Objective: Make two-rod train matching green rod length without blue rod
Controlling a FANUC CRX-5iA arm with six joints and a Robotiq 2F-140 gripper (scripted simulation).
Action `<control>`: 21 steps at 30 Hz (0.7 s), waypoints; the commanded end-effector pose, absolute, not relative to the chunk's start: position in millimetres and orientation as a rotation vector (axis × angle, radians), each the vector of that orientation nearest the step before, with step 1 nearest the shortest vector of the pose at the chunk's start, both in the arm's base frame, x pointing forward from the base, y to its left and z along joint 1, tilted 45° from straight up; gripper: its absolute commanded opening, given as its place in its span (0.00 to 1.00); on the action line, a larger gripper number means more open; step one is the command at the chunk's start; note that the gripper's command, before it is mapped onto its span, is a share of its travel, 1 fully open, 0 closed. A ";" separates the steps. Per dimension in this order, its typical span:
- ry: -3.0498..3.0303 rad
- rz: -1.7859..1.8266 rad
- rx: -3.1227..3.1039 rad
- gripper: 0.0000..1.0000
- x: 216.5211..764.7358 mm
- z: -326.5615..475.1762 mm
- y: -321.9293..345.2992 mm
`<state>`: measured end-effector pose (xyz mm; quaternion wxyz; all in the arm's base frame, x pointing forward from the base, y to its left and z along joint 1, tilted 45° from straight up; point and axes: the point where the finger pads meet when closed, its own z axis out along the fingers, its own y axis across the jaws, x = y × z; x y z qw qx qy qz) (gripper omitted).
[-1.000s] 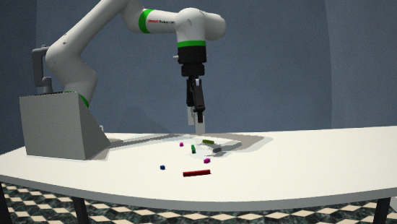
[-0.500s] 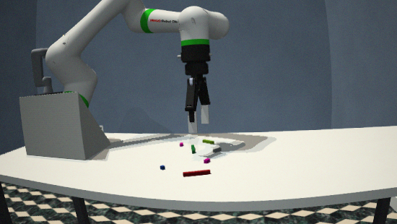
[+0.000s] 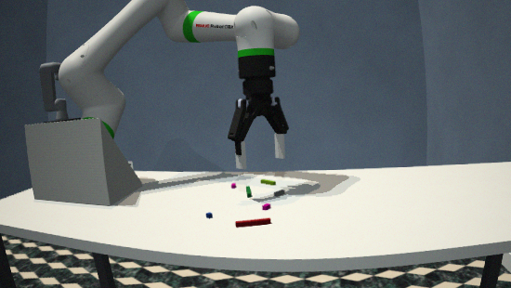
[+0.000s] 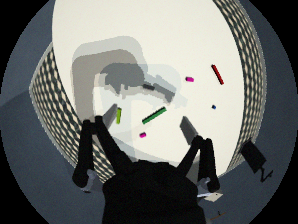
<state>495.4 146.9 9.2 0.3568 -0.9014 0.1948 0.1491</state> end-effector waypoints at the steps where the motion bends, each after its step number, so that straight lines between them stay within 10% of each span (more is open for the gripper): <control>1: 0.700 0.467 -2.300 1.00 500.2 9.2 145.8; 21: 1.423 0.742 -2.045 1.00 517.8 8.4 141.7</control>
